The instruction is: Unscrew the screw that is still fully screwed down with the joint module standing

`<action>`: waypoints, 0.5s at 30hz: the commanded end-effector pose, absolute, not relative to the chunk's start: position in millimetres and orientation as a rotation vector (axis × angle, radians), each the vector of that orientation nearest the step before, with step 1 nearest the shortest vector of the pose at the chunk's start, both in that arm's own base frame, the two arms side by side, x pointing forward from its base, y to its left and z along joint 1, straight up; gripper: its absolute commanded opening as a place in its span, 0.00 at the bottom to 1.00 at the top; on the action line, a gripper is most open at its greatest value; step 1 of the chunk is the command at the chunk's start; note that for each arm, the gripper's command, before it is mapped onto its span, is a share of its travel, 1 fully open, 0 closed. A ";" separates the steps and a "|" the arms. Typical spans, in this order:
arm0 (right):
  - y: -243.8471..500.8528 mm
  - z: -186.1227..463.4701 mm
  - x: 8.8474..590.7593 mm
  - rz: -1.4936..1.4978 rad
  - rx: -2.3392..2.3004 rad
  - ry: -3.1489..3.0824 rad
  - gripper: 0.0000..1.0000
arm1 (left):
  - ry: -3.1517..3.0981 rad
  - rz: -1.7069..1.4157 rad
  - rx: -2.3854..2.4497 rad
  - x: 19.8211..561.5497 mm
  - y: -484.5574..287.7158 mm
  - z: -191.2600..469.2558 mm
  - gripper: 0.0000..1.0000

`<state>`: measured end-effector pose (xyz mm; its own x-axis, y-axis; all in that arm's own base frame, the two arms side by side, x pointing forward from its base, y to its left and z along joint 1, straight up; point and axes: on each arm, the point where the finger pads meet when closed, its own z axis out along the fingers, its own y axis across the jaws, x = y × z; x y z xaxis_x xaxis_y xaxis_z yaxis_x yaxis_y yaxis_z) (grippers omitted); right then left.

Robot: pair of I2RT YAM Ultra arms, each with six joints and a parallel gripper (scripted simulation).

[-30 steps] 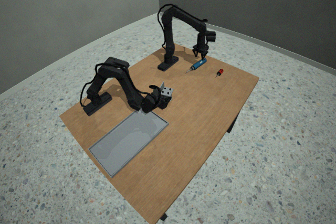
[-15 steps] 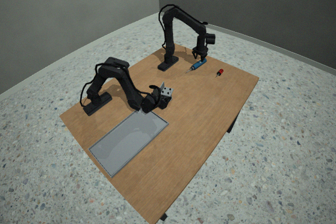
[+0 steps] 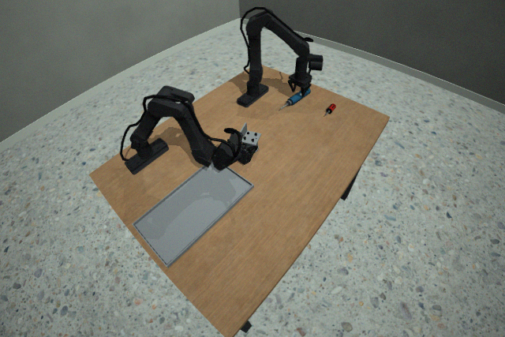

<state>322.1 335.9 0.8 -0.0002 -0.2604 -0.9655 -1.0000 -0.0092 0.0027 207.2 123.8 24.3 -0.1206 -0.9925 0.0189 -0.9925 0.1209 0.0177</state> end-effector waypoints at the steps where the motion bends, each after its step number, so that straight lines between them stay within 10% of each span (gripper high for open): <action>1: 333.3 15.8 328.2 1.067 -1.395 1.371 0.59 | -2.379 -0.002 2.112 221.7 133.9 30.7 0.65; 15: 333.3 15.8 328.2 1.067 -1.395 1.371 0.59 | -2.341 -0.017 2.079 209.5 126.9 -0.9 0.65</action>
<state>322.1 335.9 0.8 -0.0002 -0.2604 -0.9655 -1.0000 -0.0092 0.0027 206.6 123.5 6.4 -0.1206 -0.9925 0.0188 -0.9925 0.1209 0.0177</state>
